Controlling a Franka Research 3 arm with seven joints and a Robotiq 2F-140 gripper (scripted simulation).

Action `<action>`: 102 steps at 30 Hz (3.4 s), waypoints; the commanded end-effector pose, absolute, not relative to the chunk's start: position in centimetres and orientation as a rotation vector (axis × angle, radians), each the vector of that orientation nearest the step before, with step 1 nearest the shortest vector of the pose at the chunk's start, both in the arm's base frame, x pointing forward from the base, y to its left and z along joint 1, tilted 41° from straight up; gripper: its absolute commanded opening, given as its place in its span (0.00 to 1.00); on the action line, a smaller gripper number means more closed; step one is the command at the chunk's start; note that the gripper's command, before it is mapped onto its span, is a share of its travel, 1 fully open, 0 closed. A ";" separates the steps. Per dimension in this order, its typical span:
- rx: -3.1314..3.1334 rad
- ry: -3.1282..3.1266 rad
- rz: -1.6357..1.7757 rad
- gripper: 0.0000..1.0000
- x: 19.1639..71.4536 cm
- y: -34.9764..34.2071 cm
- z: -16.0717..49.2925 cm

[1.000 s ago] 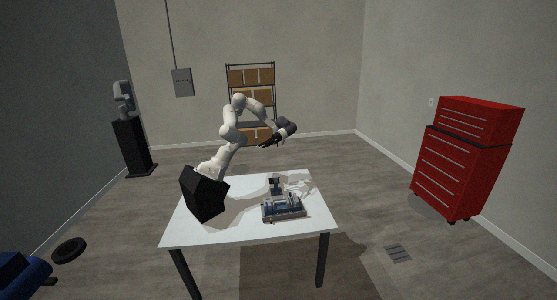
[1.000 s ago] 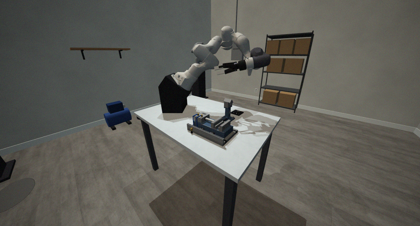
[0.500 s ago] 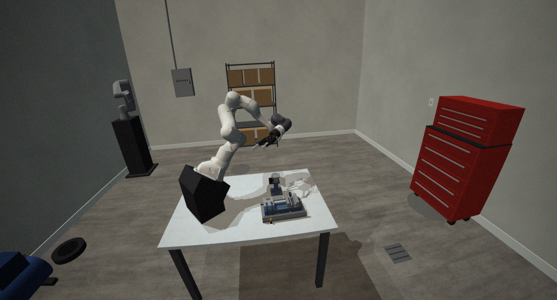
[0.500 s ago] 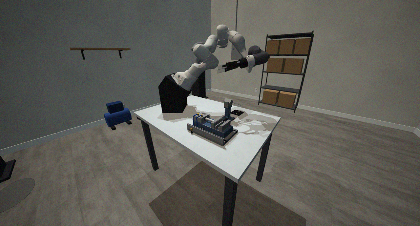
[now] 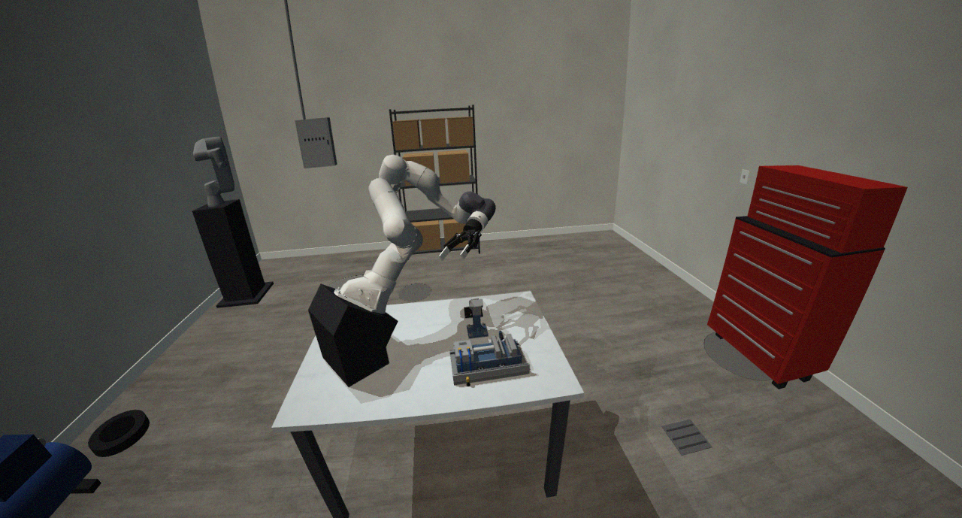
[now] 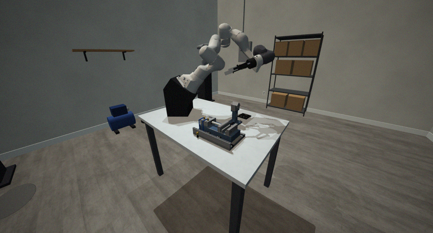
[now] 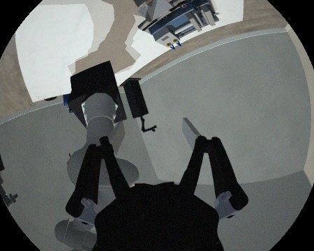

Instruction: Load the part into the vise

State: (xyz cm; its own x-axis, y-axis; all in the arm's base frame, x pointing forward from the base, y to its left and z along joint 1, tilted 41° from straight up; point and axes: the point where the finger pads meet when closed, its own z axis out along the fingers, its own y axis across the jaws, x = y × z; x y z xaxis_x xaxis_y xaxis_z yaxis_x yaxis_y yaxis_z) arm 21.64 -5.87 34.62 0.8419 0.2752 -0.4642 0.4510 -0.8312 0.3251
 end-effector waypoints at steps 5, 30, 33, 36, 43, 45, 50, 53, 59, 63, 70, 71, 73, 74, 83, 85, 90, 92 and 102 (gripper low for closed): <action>2.529 0.686 -0.481 0.76 23.2 -6.2 35.1; 2.366 0.990 -0.240 0.76 27.8 -4.2 35.8; 2.353 1.013 -0.222 0.76 28.2 -4.0 35.8; 2.341 1.035 -0.204 0.76 28.5 -3.7 35.8; 2.299 1.107 -0.147 0.76 29.7 -2.6 35.8; 2.288 1.126 -0.131 0.76 30.1 -2.3 35.8; 2.266 1.163 -0.102 0.76 30.7 -1.7 35.7; 2.256 1.180 -0.088 0.76 31.0 -1.3 35.7; 2.227 1.228 -0.050 0.76 31.7 -0.4 35.6; 2.209 1.257 -0.027 0.76 32.2 0.3 35.5; 2.189 1.290 -0.001 0.76 32.7 1.0 35.4; 2.185 1.296 0.004 0.76 32.8 1.2 35.4; 2.178 1.308 0.013 0.76 33.0 1.5 35.4; 2.175 1.314 0.017 0.76 33.1 1.6 35.3; 2.147 1.358 0.051 0.76 33.7 2.8 35.2; 2.147 1.358 0.051 0.76 33.7 2.8 35.2; 2.134 1.377 0.067 0.76 33.9 3.3 35.1; 2.130 1.384 0.072 0.76 34.0 3.5 35.1; 2.116 1.406 0.089 0.76 34.3 4.1 34.9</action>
State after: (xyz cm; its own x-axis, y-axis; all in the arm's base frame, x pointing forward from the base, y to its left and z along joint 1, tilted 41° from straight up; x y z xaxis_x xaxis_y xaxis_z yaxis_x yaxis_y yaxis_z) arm 34.10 3.87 34.96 0.4629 0.8489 -0.2550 0.8117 -0.2904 0.5068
